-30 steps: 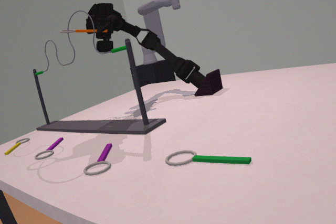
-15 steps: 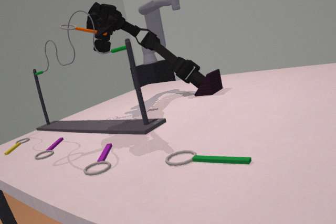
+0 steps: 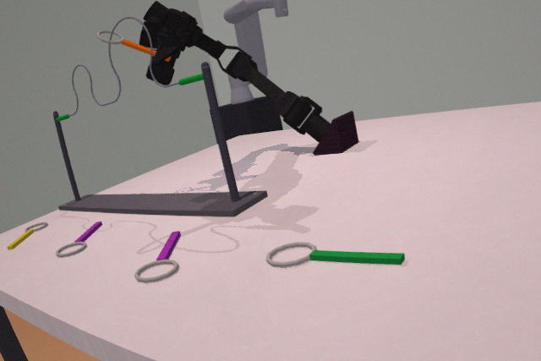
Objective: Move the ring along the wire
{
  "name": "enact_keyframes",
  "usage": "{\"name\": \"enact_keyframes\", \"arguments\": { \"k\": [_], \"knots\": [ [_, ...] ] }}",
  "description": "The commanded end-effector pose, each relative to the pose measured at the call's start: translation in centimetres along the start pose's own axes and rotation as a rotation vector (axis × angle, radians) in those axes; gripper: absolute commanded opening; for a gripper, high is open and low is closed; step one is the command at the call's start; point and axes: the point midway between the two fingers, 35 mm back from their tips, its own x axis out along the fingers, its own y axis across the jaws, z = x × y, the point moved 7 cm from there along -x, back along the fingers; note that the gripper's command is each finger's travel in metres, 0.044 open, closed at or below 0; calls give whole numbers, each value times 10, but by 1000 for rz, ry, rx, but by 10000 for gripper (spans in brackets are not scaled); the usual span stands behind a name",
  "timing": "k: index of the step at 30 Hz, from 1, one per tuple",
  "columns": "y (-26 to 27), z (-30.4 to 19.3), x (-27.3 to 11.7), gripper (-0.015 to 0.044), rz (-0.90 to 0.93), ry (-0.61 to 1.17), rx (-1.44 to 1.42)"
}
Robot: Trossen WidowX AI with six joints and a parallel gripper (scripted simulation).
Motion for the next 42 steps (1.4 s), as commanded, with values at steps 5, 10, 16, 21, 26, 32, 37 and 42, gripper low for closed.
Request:
{"name": "enact_keyframes", "arguments": {
  "k": [5, 10, 16, 21, 26, 32, 37, 42],
  "knots": [
    [0, -1, 0, -150, -53, -12, -102],
    [-1, -2, 1, -150, -86, -20, -161],
    [-2, -2, 1, -150, -125, -29, -233],
    [-2, -2, 1, -150, -157, -37, -292],
    [-3, -3, 2, -150, -190, -44, -351],
    [-4, -3, 2, -150, -229, -54, -423],
    [-5, -3, 2, -150, -262, -61, -482],
    [-6, -3, 2, -150, -294, -69, -541]
  ]
}}
